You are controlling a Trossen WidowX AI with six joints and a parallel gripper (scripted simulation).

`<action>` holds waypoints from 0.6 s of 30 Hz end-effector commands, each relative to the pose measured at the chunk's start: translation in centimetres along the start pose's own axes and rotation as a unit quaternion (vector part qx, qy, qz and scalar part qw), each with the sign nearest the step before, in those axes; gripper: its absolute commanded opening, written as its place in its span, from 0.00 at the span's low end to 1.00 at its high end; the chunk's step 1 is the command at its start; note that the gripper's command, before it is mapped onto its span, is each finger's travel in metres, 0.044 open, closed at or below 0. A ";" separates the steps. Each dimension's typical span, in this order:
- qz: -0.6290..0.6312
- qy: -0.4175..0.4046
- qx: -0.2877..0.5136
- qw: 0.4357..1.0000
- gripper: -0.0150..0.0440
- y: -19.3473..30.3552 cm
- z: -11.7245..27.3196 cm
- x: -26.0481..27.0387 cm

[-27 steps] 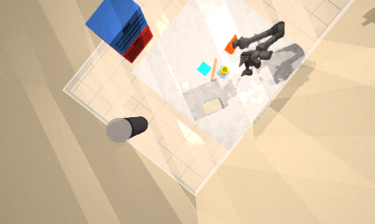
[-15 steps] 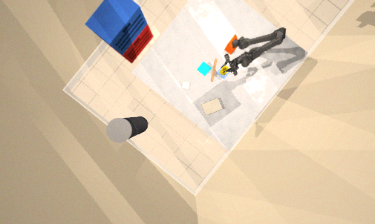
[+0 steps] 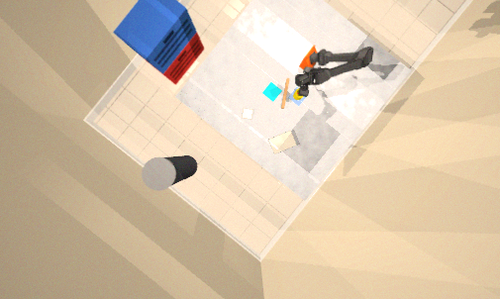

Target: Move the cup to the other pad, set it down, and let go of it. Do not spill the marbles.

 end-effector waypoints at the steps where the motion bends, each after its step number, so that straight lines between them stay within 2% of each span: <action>1: -0.017 0.001 0.012 1.000 0.54 0.3 0.2 0.1; 18: -0.017 0.000 0.011 1.000 0.54 0.3 -2.0 0.3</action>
Point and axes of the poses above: the point midway between the two fingers, 35 mm back from their tips, its own z axis back along the fingers, its own x axis across the jaws, y = z × x, the point moved 1 cm from there along z, back along the fingers, and after that the axes turned 15 degrees about -z, right-handed, at the moved point
